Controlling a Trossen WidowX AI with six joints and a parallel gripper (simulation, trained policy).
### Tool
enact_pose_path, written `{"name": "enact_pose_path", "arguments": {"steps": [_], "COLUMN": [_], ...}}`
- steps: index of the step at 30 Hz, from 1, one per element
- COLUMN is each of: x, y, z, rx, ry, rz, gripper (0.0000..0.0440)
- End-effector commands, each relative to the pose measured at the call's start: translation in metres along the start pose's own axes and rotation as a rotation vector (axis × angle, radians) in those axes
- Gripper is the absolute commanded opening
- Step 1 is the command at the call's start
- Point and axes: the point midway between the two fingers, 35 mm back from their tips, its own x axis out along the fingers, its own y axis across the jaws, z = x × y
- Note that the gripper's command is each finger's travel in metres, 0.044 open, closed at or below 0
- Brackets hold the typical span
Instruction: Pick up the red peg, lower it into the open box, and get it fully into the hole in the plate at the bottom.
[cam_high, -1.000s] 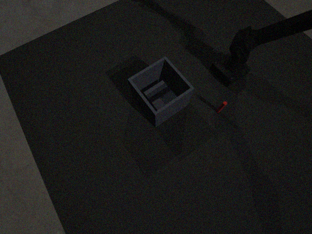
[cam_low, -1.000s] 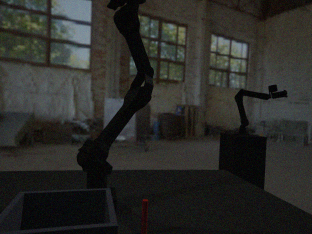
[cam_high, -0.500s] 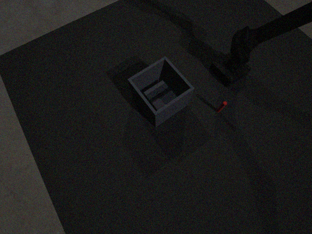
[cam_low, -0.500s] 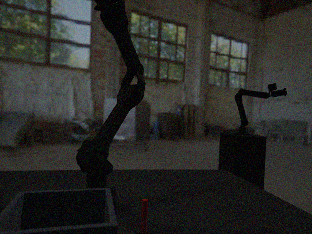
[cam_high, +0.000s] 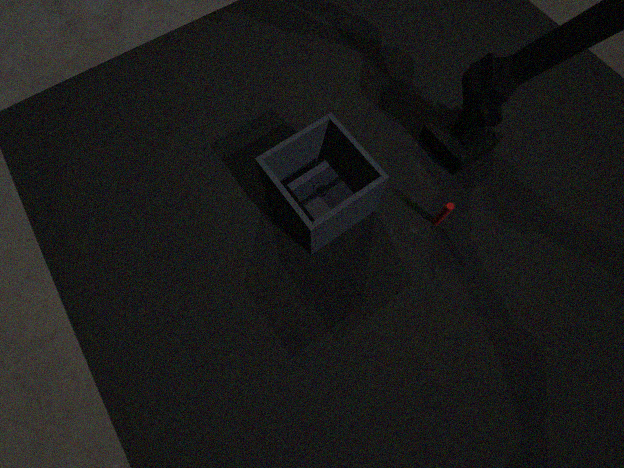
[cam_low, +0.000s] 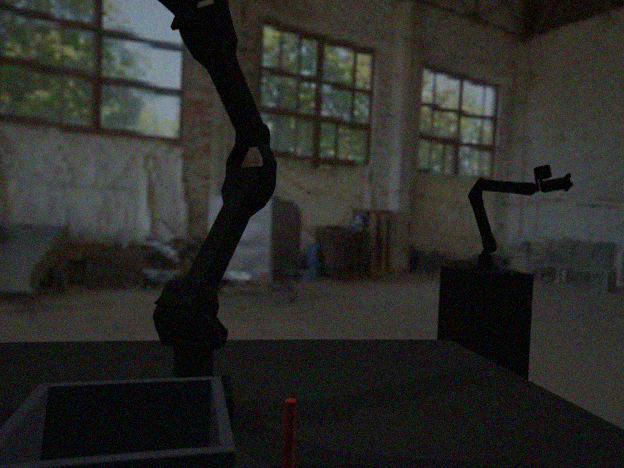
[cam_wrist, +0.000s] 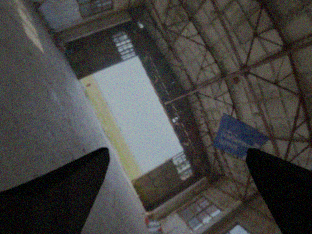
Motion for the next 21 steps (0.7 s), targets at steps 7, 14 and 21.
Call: {"name": "enact_pose_path", "arguments": {"steps": [7, 14, 21], "x": [0.012, 0.008, -0.003], "y": [0.067, 0.112, 0.154], "z": [0.015, 0.03, 0.047], "rx": [0.214, 0.378, 0.535], "ry": [-0.048, -0.065, -0.058], "rz": [0.238, 0.414, 0.597], "gripper": [0.044, 0.044, 0.044]}}
